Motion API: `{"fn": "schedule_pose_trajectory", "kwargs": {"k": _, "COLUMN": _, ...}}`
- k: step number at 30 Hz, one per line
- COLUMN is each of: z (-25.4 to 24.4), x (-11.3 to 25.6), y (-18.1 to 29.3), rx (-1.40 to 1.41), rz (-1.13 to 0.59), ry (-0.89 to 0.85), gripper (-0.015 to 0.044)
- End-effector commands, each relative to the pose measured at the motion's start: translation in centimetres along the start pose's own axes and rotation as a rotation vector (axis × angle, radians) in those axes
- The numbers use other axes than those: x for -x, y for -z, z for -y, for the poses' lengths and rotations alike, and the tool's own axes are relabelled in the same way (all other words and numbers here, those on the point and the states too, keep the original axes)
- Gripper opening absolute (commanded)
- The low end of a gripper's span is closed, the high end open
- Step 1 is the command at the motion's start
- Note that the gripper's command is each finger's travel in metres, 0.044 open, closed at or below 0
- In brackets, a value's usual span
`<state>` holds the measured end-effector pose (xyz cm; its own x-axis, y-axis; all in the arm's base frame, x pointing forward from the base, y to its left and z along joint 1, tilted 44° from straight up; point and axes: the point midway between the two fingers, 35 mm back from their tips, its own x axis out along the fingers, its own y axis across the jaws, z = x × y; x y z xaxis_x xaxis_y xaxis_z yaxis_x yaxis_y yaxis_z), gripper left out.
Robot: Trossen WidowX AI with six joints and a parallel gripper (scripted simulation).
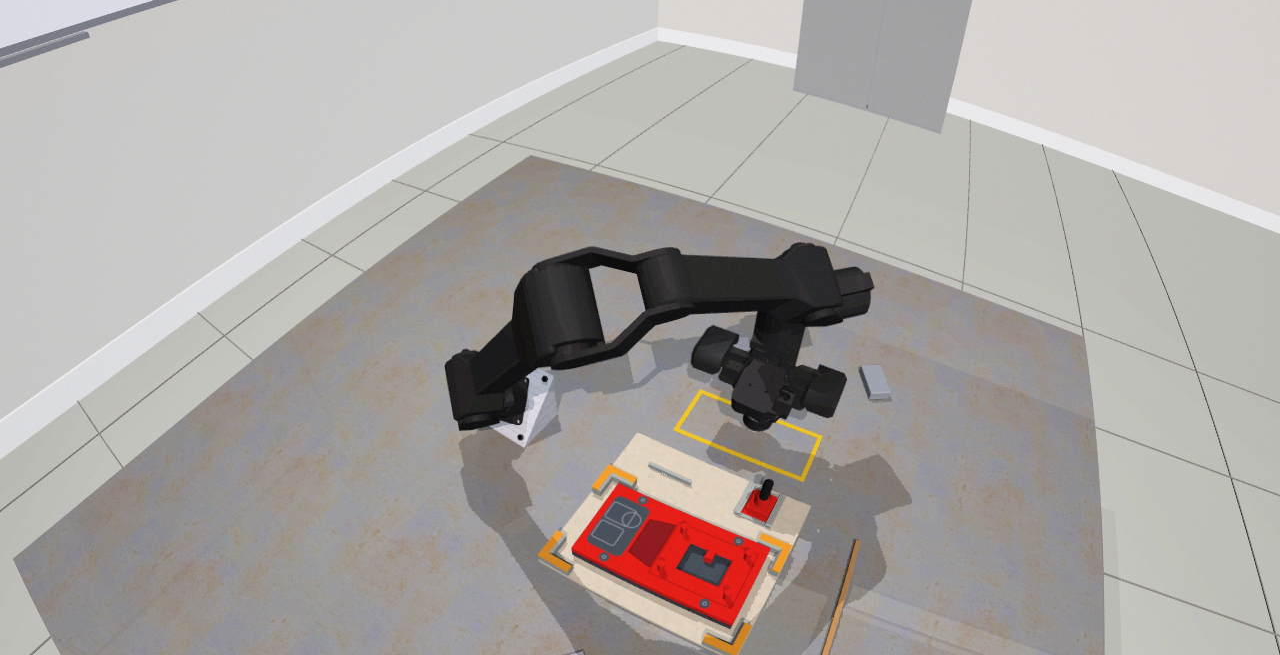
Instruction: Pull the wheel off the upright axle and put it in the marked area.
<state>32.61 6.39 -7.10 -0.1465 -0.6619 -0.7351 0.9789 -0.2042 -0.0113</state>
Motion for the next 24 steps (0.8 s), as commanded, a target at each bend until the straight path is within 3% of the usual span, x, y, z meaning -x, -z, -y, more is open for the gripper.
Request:
{"fn": "schedule_pose_trajectory", "kwargs": {"k": 1, "z": 0.4, "x": -2.5, "y": -0.1, "rx": 0.010, "rz": 0.014, "ry": 0.008, "gripper": 0.0000}}
{"fn": "schedule_pose_trajectory", "kwargs": {"k": 12, "z": 0.5, "x": -3.7, "y": -0.2, "rx": 0.010, "rz": 0.015, "ry": 0.008, "gripper": 0.0000}}
{"fn": "schedule_pose_trajectory", "kwargs": {"k": 24, "z": 0.3, "x": -2.9, "y": -0.2, "rx": 0.003, "rz": 0.008, "ry": 0.006, "gripper": 0.0300}}
